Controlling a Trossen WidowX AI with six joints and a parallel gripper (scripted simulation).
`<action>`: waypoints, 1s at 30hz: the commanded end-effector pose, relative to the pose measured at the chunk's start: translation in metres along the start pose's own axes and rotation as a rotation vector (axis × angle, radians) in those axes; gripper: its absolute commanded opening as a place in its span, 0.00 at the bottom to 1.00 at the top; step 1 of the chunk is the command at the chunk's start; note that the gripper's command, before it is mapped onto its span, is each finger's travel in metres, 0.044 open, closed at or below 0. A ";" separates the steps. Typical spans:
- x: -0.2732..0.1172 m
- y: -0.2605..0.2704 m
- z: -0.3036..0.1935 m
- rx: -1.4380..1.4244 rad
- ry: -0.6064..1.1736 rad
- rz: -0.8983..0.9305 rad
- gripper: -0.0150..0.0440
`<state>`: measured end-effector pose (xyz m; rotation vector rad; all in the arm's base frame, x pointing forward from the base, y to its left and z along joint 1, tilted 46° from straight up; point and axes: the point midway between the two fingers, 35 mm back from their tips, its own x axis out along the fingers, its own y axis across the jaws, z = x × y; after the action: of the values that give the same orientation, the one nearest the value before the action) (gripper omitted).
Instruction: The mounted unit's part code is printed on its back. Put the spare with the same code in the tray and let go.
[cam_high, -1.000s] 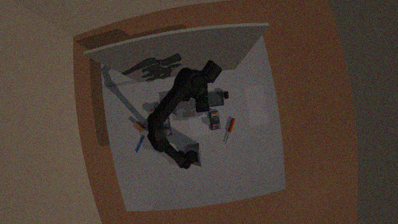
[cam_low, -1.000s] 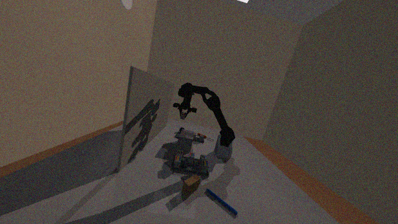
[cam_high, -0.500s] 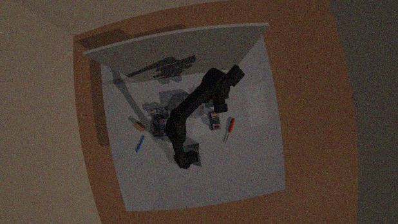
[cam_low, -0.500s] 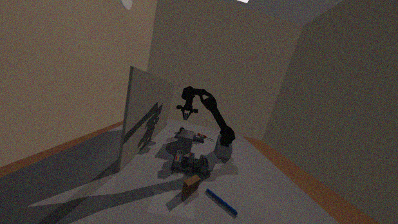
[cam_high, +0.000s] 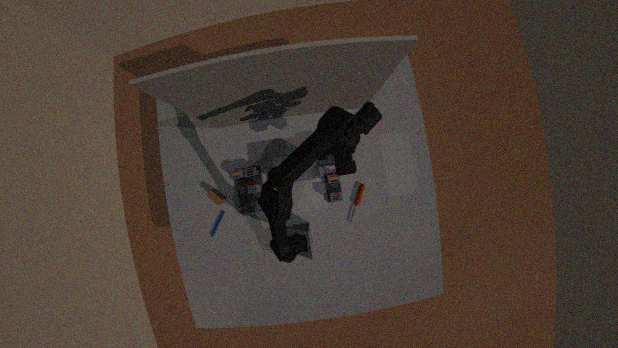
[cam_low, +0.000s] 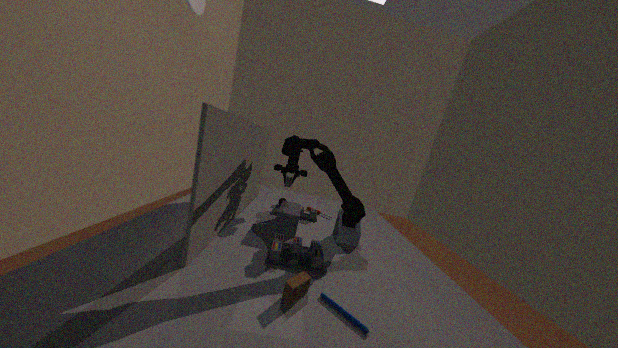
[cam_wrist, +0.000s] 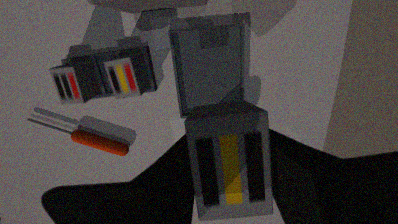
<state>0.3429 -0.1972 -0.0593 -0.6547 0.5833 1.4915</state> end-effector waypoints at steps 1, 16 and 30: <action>0.006 0.000 0.000 0.006 -0.007 0.003 0.25; 0.018 -0.002 -0.002 0.006 -0.006 0.003 0.25; 0.030 -0.003 -0.003 0.006 -0.006 0.002 0.25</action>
<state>0.3475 -0.1815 -0.0789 -0.6567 0.5840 1.4905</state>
